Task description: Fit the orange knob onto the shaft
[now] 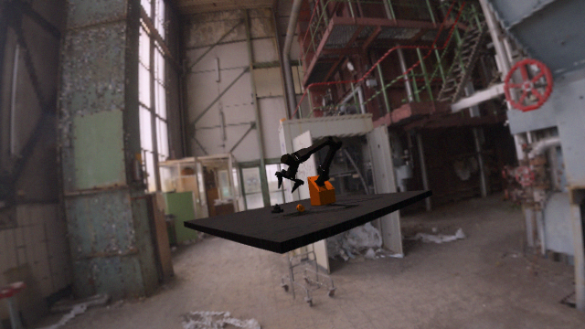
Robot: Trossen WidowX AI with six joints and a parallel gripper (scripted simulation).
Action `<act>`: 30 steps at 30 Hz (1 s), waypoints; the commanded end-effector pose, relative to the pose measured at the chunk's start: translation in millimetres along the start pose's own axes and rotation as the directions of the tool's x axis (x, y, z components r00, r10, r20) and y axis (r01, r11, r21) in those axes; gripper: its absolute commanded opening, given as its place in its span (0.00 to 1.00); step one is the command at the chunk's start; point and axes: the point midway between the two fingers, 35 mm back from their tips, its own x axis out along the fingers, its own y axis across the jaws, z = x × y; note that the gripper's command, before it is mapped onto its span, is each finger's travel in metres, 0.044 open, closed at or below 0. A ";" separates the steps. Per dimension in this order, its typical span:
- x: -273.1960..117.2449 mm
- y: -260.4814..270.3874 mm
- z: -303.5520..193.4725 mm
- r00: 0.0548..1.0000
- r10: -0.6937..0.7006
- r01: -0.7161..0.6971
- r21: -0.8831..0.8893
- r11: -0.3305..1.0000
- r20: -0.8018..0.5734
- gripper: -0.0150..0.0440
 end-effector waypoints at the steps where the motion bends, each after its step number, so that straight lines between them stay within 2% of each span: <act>1: 21.7 -74.5 -3.1 0.920 -0.375 0.388 0.114 0.915 -0.117 1.00; 3: 22.9 -87.8 -4.9 0.888 -0.435 0.455 0.141 0.880 -0.147 1.00; 9: 24.2 -88.3 -5.1 0.888 -0.435 0.455 0.141 0.880 -0.147 1.00; 13: 43.6 -98.0 -8.5 0.888 -0.436 0.455 0.141 0.879 -0.148 1.00; 30: 64.9 -107.6 -11.7 0.888 -0.436 0.455 0.139 0.880 -0.147 1.00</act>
